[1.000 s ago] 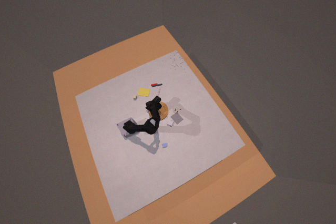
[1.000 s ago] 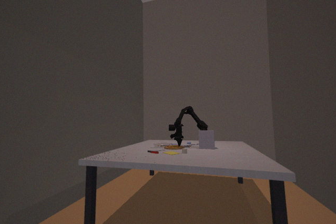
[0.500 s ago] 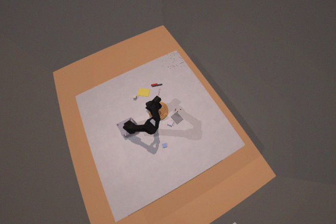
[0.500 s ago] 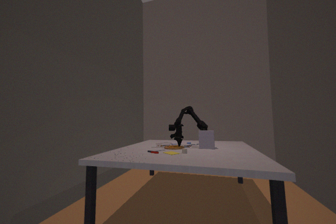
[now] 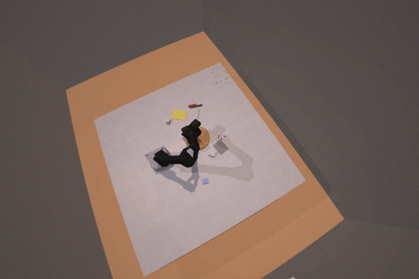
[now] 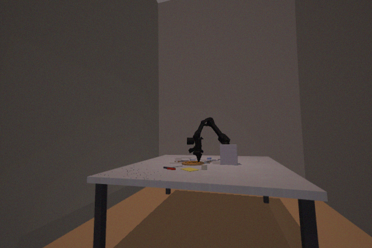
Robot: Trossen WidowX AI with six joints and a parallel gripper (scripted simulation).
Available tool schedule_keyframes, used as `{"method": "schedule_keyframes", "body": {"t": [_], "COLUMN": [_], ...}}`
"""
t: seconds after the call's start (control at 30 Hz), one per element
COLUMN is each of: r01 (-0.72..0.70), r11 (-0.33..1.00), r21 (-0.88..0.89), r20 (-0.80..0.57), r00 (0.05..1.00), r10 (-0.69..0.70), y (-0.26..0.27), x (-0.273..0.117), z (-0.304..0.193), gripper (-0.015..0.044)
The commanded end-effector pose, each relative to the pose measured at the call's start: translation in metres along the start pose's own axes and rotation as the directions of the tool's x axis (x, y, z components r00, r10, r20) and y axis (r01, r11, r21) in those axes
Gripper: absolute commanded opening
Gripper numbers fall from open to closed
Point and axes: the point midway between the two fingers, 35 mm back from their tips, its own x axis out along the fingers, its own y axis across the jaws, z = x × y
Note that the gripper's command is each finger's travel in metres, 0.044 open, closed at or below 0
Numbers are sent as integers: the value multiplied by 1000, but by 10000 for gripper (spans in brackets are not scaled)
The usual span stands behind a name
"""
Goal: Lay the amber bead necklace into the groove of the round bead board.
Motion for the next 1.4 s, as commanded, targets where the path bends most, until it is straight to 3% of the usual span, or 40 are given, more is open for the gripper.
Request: {"method": "schedule_keyframes", "body": {"t": [0.0, 1.37], "r01": [0, 2], "r11": [1000, 1000], "r21": [0, -1], "r20": [3, 2], "r00": [1000, 1000], "r10": [0, -2], "y": [0, -9], "x": [-10, 5], "z": [0, -11], "gripper": [0, 0]}}
